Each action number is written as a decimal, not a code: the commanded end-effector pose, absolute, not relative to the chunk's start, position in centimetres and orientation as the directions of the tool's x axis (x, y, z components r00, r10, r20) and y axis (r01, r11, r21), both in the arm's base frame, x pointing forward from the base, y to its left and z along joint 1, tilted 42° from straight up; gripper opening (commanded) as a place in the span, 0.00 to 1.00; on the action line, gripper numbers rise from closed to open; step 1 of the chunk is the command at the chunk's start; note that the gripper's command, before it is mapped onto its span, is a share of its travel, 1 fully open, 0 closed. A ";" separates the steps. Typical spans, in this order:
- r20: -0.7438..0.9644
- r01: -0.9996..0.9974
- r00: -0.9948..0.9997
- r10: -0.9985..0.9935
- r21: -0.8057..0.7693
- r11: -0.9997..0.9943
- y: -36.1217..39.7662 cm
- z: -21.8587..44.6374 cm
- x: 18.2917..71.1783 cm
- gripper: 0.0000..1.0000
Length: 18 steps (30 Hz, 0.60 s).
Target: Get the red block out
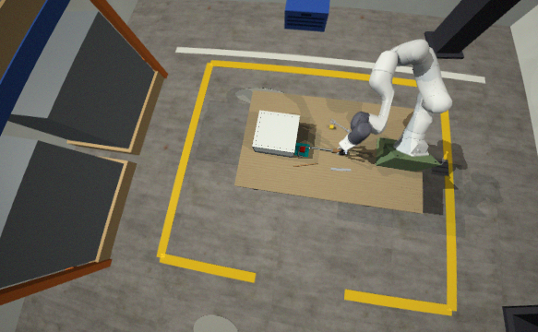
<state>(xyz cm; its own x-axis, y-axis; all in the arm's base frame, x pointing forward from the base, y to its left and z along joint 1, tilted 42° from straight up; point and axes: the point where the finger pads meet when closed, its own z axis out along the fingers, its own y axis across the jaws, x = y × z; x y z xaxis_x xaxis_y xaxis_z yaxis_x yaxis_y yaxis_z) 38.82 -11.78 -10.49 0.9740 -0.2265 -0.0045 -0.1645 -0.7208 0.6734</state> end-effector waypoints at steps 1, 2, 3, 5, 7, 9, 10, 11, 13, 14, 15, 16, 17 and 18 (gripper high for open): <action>0.000 -0.165 0.975 -0.224 0.674 -0.720 -11.7 -10.5 38.9 0.00; 0.000 -0.165 0.975 -0.224 0.674 -0.720 -11.7 -10.5 38.9 0.00; 0.000 -0.165 0.975 -0.224 0.674 -0.720 -11.7 -10.5 38.9 0.00; 0.000 -0.165 0.975 -0.224 0.674 -0.720 -11.7 -10.5 38.9 0.00; 0.000 -0.165 0.975 -0.224 0.674 -0.720 -11.7 -10.5 38.9 0.00; 0.000 -0.165 0.975 -0.224 0.674 -0.720 -11.7 -10.5 38.9 0.00; 0.000 -0.165 0.975 -0.224 0.674 -0.720 -11.7 -10.5 38.9 0.00; 0.000 -0.165 0.975 -0.224 0.674 -0.720 -11.7 -10.5 38.9 0.00; -0.001 -0.165 0.975 -0.224 0.674 -0.720 -11.7 -10.5 38.9 0.00; -0.001 -0.165 0.975 -0.223 0.674 -0.721 -11.9 -10.4 39.0 0.00; -0.001 -0.164 0.975 -0.223 0.674 -0.721 -12.0 -10.3 39.2 0.00; -0.001 -0.164 0.975 -0.223 0.674 -0.721 -12.0 -10.3 39.2 0.00; -0.001 -0.164 0.975 -0.223 0.674 -0.721 -12.0 -10.3 39.2 0.00; -0.002 -0.163 0.975 -0.222 0.674 -0.721 -12.2 -10.1 39.3 0.00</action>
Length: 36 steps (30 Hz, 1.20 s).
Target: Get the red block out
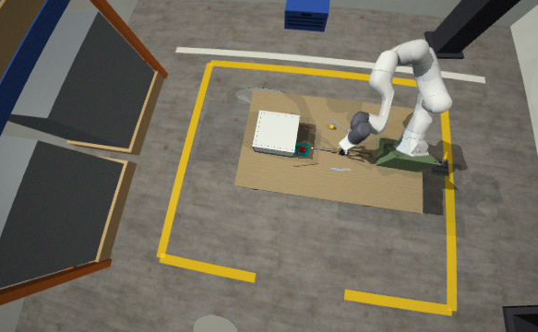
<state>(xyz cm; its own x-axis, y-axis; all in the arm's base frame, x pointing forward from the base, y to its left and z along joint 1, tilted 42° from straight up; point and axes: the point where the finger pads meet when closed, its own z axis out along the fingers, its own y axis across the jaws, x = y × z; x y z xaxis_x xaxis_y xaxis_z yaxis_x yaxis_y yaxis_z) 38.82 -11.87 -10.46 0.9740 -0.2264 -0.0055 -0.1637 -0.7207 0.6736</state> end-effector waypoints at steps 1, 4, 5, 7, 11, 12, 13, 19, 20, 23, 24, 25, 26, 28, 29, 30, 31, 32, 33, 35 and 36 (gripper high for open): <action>-0.002 -0.163 0.975 -0.222 0.674 -0.721 -12.4 -10.0 39.5 0.00; -0.003 -0.161 0.975 -0.221 0.674 -0.721 -12.8 -9.7 39.8 0.00; -0.003 -0.161 0.975 -0.221 0.674 -0.721 -12.8 -9.7 39.8 0.00; -0.003 -0.161 0.975 -0.221 0.674 -0.721 -12.8 -9.7 39.8 0.00; -0.003 -0.161 0.975 -0.221 0.674 -0.721 -12.8 -9.7 39.8 0.00; -0.003 -0.161 0.975 -0.221 0.674 -0.721 -12.8 -9.7 39.8 0.00; -0.003 -0.161 0.975 -0.221 0.674 -0.721 -12.8 -9.7 39.8 0.00; -0.003 -0.161 0.975 -0.221 0.674 -0.721 -12.8 -9.7 39.8 0.00; -0.003 -0.161 0.975 -0.221 0.674 -0.721 -12.8 -9.7 39.8 0.00; -0.003 -0.161 0.975 -0.221 0.674 -0.721 -12.8 -9.7 39.8 0.00; -0.003 -0.161 0.975 -0.221 0.674 -0.721 -12.8 -9.7 39.8 0.00; -0.003 -0.161 0.975 -0.221 0.674 -0.721 -12.8 -9.7 39.8 0.00; -0.003 -0.161 0.975 -0.221 0.674 -0.721 -12.8 -9.7 39.8 0.00; -0.003 -0.161 0.975 -0.221 0.674 -0.721 -12.8 -9.7 39.8 0.00; -0.003 -0.161 0.975 -0.221 0.674 -0.721 -12.8 -9.7 39.8 0.00; -0.003 -0.161 0.975 -0.221 0.674 -0.721 -12.8 -9.7 39.8 0.00; -0.003 -0.161 0.975 -0.221 0.674 -0.721 -12.8 -9.7 39.8 0.00; -0.003 -0.161 0.975 -0.221 0.674 -0.721 -12.8 -9.7 39.8 0.00; -0.003 -0.161 0.975 -0.221 0.674 -0.721 -12.8 -9.7 39.8 0.00; -0.003 -0.161 0.975 -0.221 0.674 -0.721 -12.8 -9.7 39.8 0.00; -0.003 -0.161 0.975 -0.221 0.674 -0.721 -12.8 -9.7 39.8 0.00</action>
